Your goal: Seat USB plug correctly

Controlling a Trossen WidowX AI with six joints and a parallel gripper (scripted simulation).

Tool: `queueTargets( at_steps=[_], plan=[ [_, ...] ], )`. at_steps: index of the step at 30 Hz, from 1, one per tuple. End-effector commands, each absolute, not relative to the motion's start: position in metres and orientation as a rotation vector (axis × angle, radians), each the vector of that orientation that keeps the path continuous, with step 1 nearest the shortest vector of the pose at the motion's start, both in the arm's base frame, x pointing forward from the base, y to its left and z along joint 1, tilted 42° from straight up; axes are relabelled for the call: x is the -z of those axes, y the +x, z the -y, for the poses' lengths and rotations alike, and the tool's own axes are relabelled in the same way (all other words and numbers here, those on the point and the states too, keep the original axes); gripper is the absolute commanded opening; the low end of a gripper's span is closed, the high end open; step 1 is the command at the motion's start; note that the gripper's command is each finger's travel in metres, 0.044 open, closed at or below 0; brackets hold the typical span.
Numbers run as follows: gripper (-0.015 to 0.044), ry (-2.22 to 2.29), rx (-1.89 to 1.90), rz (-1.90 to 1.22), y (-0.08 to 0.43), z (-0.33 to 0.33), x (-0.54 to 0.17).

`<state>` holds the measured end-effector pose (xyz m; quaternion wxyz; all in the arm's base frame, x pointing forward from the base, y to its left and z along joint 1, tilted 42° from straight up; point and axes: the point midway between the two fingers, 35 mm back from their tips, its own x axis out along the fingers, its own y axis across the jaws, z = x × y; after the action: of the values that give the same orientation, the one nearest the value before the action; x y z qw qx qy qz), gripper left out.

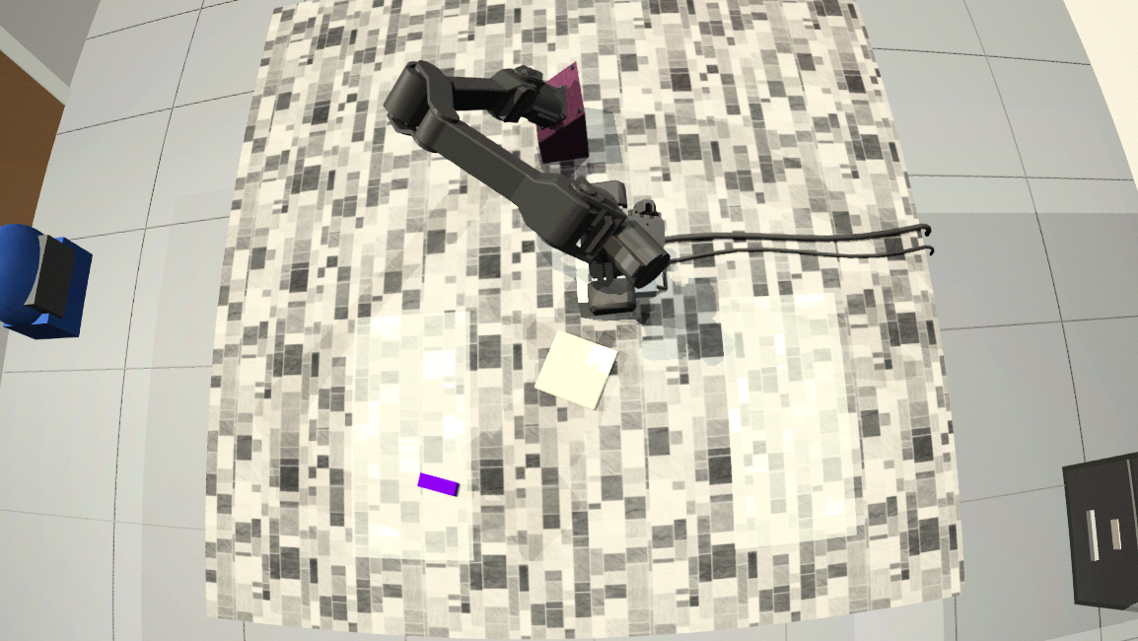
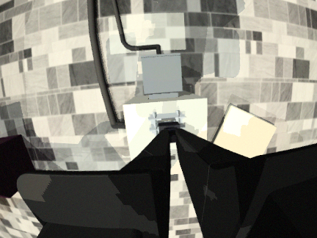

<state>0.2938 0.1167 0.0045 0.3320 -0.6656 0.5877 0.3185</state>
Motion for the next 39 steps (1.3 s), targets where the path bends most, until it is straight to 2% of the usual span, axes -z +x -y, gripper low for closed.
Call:
queueTargets(
  at_steps=[1,39],
  plan=[
    [0.0,-1.74,-0.838,-1.535,0.2936,-0.1166,-0.0036],
    [0.0,-1.74,-0.837,-1.535,0.2941,-0.1136,-0.0002]
  ],
)
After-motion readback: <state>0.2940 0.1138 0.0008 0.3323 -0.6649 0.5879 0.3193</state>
